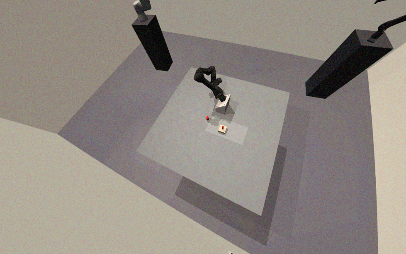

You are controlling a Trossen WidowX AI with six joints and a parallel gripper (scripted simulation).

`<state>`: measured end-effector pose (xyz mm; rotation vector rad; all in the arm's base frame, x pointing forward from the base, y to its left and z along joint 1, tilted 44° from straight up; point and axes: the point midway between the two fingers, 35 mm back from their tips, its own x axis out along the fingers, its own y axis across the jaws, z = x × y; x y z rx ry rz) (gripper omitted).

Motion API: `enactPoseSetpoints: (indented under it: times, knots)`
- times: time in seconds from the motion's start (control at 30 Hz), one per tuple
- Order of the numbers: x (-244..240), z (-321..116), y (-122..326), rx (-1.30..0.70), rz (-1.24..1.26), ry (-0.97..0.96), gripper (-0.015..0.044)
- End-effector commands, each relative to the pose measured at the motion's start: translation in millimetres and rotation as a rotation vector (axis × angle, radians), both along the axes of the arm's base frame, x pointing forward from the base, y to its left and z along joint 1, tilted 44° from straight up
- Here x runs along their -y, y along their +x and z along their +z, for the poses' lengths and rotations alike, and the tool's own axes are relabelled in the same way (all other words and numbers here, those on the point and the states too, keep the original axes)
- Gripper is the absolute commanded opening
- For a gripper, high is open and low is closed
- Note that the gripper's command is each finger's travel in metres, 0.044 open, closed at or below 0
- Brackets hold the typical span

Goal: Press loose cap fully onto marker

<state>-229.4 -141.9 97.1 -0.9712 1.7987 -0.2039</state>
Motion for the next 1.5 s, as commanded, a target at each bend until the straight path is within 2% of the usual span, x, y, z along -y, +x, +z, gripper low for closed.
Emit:
enactPoseSetpoints:
  times: [0.0,0.17,0.2,0.47,0.77,1.03,1.27,1.47]
  knots:
    - [1,0,0,-0.004,0.005,0.002,0.0374]
    - [20,5,3,-0.146,0.173,0.061,0.0243]
    - [27,7,4,-0.196,0.231,0.079,0.0236]
    - [84,36,26,-0.629,0.692,0.174,0.0236]
    - [143,77,72,-1.120,1.139,0.213,0.0236]
    - [184,106,160,-1.467,1.505,0.106,0.0236]
    - [181,82,243,-1.614,1.867,0.117,0.0236]
    - [157,53,309,-1.767,2.267,0.113,0.0236]
